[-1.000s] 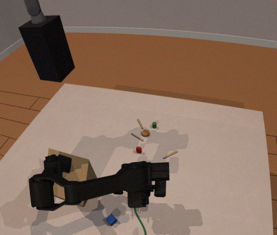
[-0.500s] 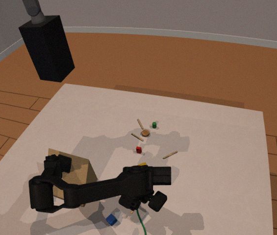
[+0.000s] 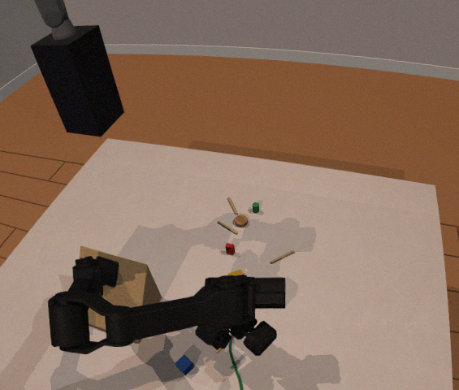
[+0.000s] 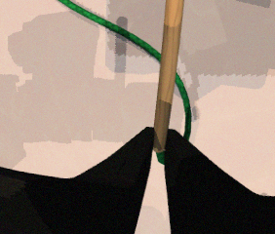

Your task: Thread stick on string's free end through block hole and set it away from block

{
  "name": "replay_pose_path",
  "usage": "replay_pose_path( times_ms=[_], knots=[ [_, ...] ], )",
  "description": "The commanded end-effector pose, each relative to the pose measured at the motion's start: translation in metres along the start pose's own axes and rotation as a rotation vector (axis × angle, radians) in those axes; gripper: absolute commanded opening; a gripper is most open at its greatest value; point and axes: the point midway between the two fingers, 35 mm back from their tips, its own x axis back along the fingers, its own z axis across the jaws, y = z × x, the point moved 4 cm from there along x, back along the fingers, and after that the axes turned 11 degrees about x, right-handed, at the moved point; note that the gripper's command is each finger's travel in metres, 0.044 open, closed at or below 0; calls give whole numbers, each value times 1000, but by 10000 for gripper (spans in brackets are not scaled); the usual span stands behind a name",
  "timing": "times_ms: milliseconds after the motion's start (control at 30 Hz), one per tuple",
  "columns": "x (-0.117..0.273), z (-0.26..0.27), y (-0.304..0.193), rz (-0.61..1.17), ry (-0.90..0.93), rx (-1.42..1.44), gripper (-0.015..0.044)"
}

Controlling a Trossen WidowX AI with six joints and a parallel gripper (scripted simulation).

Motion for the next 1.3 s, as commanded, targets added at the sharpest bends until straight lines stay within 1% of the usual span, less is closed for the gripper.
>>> replay_pose_path(
  times_ms=[0, 1267],
  knots=[
    [-1, 2, -5, -3, -2, -6, 0],
    [-1, 12, -53, 2, -1, -7, 0]
  ],
)
